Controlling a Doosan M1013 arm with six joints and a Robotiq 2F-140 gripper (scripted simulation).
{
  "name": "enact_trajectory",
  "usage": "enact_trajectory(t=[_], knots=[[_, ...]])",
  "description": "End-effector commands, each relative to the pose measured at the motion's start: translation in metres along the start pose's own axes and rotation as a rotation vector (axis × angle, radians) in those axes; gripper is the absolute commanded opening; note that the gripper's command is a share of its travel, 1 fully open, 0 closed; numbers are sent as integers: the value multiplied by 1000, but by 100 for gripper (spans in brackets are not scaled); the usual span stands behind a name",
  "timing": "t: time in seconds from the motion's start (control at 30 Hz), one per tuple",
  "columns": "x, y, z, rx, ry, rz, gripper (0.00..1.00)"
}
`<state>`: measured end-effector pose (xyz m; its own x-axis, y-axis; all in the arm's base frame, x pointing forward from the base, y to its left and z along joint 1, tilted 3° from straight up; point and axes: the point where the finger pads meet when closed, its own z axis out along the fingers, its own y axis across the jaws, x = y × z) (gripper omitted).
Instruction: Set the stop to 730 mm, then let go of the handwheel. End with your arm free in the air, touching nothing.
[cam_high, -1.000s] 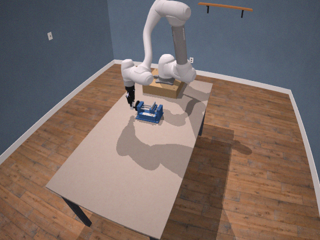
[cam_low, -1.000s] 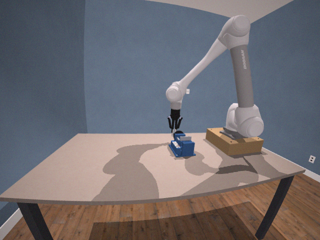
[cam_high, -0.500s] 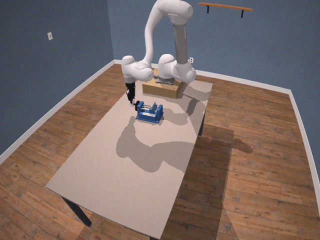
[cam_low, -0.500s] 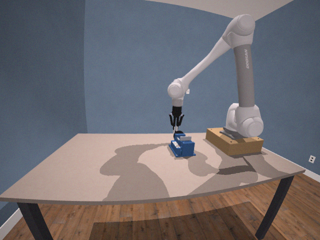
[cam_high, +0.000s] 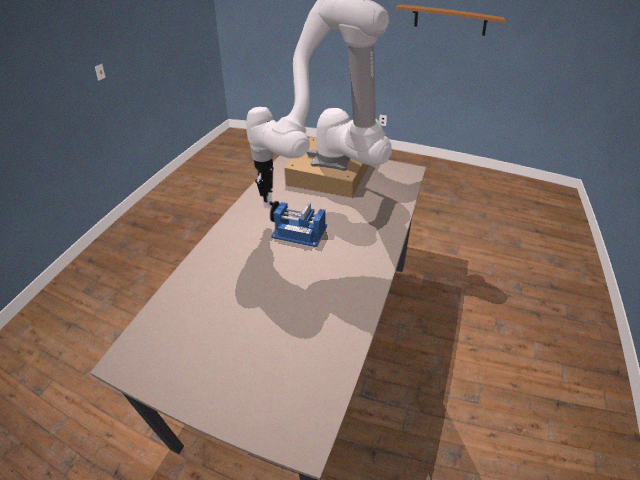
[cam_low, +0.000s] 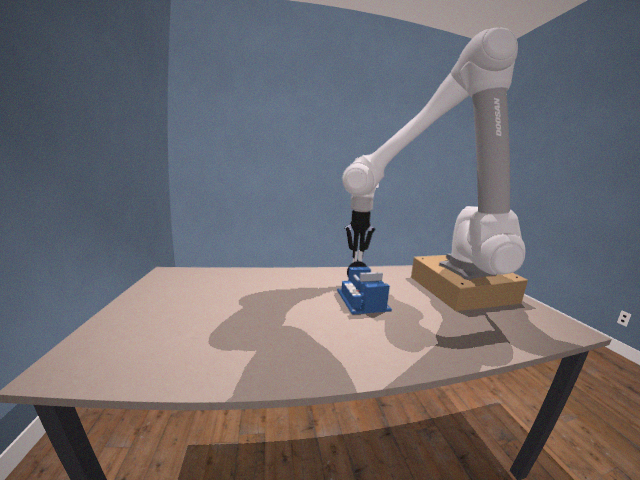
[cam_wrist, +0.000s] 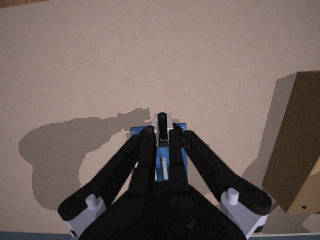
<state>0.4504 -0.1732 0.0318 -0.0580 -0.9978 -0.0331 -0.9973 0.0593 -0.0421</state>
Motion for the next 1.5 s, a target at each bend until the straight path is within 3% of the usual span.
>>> enact_trajectory(t=[0.0,0.67,1.47], knots=[[0,10,4,-2,0,-1,4],[0,23,43,-2,0,-1,4],[0,-15,63,-2,0,-1,4]])
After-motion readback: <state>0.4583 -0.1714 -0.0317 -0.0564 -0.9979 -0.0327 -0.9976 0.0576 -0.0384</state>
